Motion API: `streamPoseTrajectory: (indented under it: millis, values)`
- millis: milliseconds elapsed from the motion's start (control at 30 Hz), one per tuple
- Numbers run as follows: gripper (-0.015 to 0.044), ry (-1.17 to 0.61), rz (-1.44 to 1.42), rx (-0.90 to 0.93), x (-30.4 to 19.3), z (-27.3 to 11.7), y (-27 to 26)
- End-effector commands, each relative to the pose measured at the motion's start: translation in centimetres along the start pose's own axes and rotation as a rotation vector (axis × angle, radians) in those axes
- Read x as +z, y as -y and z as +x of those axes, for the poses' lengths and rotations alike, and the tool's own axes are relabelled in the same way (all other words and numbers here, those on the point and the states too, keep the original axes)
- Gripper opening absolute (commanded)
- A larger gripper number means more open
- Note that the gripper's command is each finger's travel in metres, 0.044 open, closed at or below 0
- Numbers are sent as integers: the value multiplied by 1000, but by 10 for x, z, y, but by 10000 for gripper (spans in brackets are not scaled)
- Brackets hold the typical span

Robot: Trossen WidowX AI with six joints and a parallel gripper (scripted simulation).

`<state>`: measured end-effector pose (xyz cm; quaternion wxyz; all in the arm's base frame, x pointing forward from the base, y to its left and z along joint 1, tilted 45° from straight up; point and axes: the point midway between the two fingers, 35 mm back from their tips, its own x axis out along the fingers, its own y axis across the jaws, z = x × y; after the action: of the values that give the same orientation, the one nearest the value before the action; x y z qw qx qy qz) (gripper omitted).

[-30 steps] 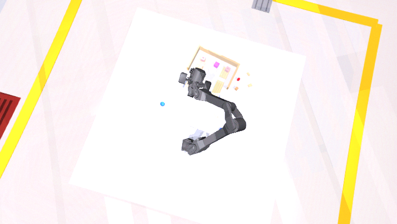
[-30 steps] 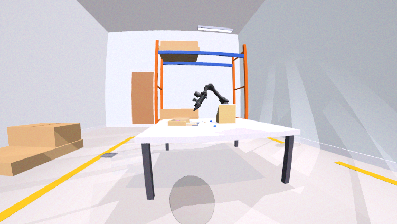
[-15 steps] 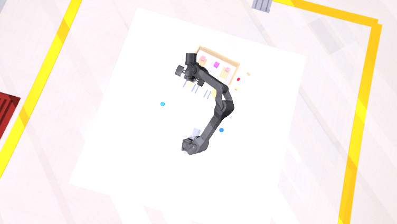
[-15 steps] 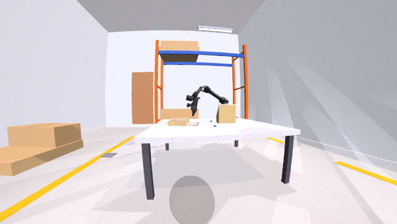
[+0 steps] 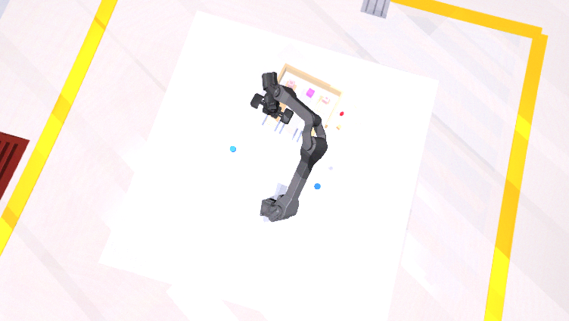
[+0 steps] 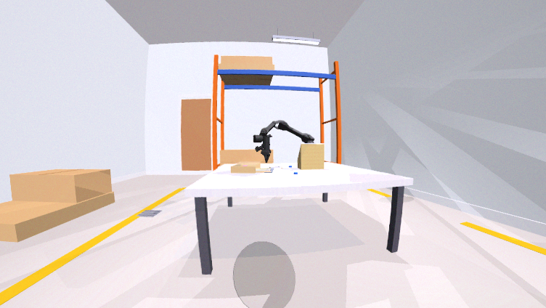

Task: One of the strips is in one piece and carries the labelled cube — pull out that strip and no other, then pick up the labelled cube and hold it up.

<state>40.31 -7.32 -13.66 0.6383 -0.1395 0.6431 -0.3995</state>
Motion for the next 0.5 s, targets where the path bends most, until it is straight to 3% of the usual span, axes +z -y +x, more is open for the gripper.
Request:
streamPoseTrajectory:
  millis: [0, 467]
  values:
    - [0, -6, 3, -1, 0, 8, 0]
    - [0, -6, 2, -1, -1, 31, 0]
